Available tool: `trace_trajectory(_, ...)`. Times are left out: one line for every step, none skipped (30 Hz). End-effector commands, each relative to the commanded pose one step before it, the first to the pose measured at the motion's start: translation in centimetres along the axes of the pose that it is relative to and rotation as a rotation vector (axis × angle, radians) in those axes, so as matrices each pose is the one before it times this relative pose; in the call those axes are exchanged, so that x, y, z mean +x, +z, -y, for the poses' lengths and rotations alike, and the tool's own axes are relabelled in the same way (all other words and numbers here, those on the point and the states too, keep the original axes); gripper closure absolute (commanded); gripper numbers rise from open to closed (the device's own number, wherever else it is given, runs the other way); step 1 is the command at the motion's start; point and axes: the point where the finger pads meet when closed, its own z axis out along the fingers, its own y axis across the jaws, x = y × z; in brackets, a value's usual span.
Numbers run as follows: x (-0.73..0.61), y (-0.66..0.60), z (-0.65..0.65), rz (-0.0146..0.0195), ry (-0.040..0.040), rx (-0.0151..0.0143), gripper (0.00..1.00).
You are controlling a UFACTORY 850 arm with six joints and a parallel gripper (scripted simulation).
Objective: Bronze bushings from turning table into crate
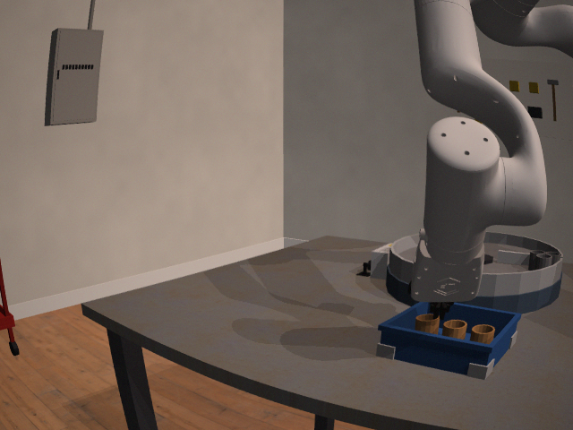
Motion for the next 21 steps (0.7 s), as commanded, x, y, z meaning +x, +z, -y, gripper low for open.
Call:
trace_trajectory(0.034, -0.071, 0.077, 0.00033, 0.00134, 0.00096, 1.0)
trace_trajectory(0.0, 0.0, 0.0, 0.0, 0.0, 0.0, 1.0)
trace_trajectory(0.0, 0.0, 0.0, 0.0, 0.0, 0.0, 1.0)
trace_trajectory(0.0, 0.0, 0.0, 0.0, 0.0, 0.0, 1.0)
trace_trajectory(0.0, 0.0, 0.0, 0.0, 0.0, 0.0, 1.0)
trace_trajectory(0.0, 0.0, 0.0, 0.0, 0.0, 0.0, 1.0)
trace_trajectory(0.0, 0.0, 0.0, 0.0, 0.0, 0.0, 1.0)
trace_trajectory(0.0, 0.0, 0.0, 0.0, 0.0, 0.0, 1.0)
trace_trajectory(0.0, 0.0, 0.0, 0.0, 0.0, 0.0, 1.0)
trace_trajectory(0.0, 0.0, 0.0, 0.0, 0.0, 0.0, 0.89)
trace_trajectory(0.0, 0.0, 0.0, 0.0, 0.0, 0.0, 0.89)
trace_trajectory(0.0, 0.0, 0.0, 0.0, 0.0, 0.0, 0.89)
trace_trajectory(0.0, 0.0, 0.0, 0.0, 0.0, 0.0, 0.89)
trace_trajectory(0.0, 0.0, 0.0, 0.0, 0.0, 0.0, 0.89)
trace_trajectory(0.0, 0.0, 0.0, 0.0, 0.0, 0.0, 0.89)
trace_trajectory(0.0, 0.0, 0.0, 0.0, 0.0, 0.0, 0.89)
trace_trajectory(0.0, 0.0, 0.0, 0.0, 0.0, 0.0, 0.89)
trace_trajectory(0.0, 0.0, 0.0, 0.0, 0.0, 0.0, 0.89)
trace_trajectory(0.0, 0.0, 0.0, 0.0, 0.0, 0.0, 0.89)
trace_trajectory(0.0, 0.0, 0.0, 0.0, 0.0, 0.0, 0.89)
trace_trajectory(0.0, 0.0, 0.0, 0.0, 0.0, 0.0, 0.89)
